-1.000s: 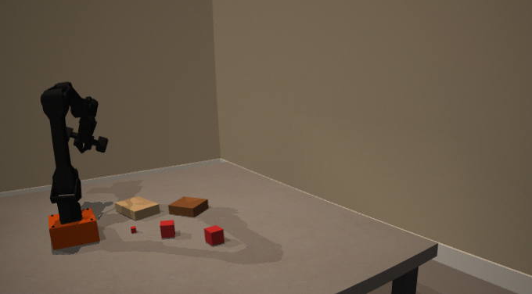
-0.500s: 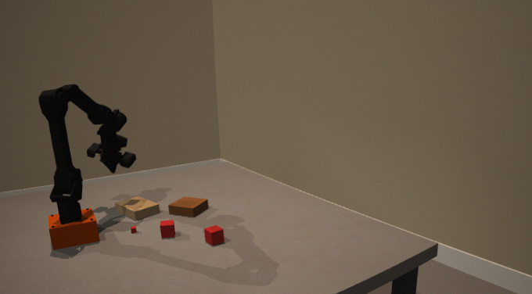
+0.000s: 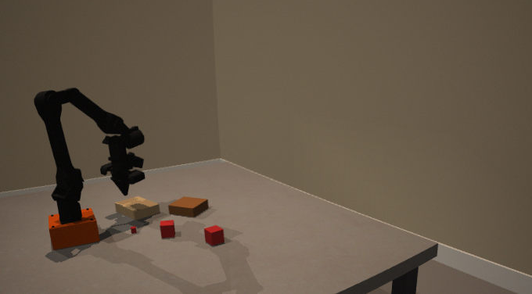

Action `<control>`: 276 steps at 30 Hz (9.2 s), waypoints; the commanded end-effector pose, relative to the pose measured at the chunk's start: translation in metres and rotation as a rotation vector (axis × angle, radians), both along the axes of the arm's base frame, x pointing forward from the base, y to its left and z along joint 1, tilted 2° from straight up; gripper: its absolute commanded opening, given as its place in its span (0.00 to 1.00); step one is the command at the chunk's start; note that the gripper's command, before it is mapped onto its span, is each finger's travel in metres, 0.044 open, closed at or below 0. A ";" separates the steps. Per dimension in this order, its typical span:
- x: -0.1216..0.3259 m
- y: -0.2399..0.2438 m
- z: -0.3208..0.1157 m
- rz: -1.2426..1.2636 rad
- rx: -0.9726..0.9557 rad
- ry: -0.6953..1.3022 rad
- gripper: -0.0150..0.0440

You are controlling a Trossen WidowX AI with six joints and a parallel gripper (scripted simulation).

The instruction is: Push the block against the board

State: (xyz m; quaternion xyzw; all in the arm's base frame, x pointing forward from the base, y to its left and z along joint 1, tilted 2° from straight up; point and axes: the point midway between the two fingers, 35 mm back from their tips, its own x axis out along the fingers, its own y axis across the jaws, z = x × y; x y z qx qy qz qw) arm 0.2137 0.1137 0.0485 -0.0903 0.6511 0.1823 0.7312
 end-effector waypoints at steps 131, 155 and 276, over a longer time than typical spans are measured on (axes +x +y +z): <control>0.022 -0.034 -0.013 -0.127 -0.104 0.089 0.25; 0.023 0.011 -0.067 0.212 -0.116 0.056 0.25; 0.047 0.145 -0.003 1.755 -0.155 -0.125 0.25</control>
